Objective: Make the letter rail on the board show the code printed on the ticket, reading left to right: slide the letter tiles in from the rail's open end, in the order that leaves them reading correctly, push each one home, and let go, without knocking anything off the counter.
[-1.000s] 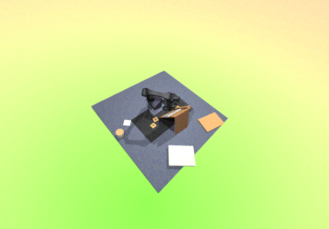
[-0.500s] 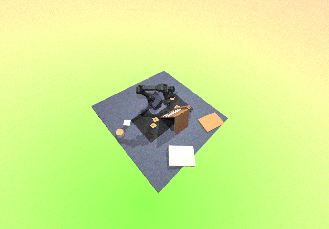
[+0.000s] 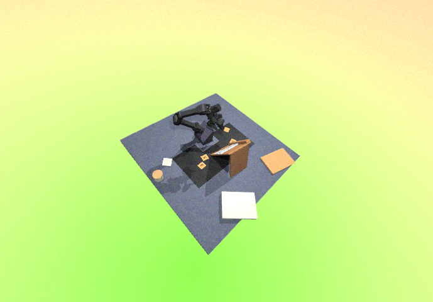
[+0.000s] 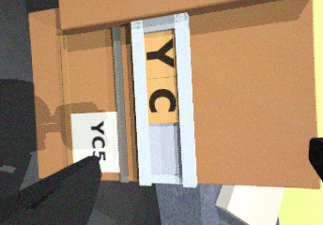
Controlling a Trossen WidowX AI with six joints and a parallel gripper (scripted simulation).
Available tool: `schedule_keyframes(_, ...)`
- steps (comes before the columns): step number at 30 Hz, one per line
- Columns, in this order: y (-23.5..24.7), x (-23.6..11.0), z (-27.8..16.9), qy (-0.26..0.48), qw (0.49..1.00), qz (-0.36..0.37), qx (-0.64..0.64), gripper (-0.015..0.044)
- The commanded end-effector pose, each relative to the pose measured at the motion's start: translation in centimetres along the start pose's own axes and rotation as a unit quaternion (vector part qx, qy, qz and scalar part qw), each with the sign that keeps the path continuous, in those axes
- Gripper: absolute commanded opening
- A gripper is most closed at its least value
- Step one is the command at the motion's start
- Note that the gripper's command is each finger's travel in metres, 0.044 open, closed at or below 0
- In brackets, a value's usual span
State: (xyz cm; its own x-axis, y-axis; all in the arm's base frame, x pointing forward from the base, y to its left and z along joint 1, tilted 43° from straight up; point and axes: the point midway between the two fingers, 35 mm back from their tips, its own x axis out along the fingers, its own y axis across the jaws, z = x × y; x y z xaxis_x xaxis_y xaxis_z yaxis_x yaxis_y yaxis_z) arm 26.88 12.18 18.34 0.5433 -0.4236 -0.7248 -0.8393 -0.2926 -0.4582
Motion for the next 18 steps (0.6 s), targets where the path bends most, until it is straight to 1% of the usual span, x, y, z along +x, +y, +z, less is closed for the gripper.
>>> schedule_keyframes(1,0.2,-0.3,0.1,-0.008,1.000,-0.005,-0.028,0.0440)
schedule_keyframes(12,0.2,-0.3,0.1,-0.008,1.000,-0.005,-0.028,0.0440)
schedule_keyframes(13,0.2,-0.2,0.0,-0.007,1.000,-0.004,-0.022,0.0414)
schedule_keyframes(16,0.3,1.1,-1.2,0.008,0.997,0.012,0.073,0.0340)
schedule_keyframes(18,0.6,2.8,-2.7,0.029,0.981,0.028,0.188,0.0340)
